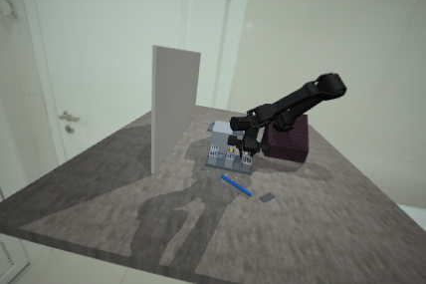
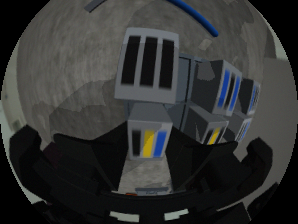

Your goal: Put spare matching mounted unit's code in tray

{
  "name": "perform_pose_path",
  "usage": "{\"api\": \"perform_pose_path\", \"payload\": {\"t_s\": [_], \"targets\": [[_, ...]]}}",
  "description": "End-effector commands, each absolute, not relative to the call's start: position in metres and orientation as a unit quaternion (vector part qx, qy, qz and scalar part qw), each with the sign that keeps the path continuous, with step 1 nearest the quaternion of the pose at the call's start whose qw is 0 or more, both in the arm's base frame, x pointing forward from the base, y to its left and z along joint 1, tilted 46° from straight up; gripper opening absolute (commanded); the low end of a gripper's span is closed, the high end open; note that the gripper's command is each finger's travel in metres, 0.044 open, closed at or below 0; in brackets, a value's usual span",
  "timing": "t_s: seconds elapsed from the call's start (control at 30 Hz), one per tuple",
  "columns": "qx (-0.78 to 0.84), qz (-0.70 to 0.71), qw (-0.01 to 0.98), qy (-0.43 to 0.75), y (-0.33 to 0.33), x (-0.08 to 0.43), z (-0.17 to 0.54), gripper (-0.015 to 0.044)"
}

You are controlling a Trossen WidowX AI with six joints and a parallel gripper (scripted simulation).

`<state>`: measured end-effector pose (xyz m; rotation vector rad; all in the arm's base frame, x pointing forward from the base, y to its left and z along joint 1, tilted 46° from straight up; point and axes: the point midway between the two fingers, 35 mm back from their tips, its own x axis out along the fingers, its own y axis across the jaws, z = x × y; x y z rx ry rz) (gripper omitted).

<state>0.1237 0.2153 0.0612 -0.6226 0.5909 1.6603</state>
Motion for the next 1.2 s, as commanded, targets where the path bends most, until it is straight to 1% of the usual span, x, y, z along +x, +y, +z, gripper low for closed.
{"api": "perform_pose_path", "payload": {"t_s": [0.0,0.03,0.13,0.17,0.47,0.8,1.17], "targets": [[-0.268,0.715,0.594,0.254,0.215,0.124,0.061,0.0103],[-0.268,0.715,0.594,0.254,0.215,0.124,0.061,0.0096],[-0.268,0.715,0.594,0.254,0.215,0.124,0.061,0.0017],[-0.268,0.715,0.594,0.254,0.215,0.124,0.061,0.0000],[-0.269,0.714,0.594,0.255,0.213,0.125,0.063,0.0000],[-0.274,0.712,0.592,0.259,0.183,0.135,0.088,0.0000],[-0.269,0.712,0.594,0.258,0.158,0.136,0.115,0.0000]]}}
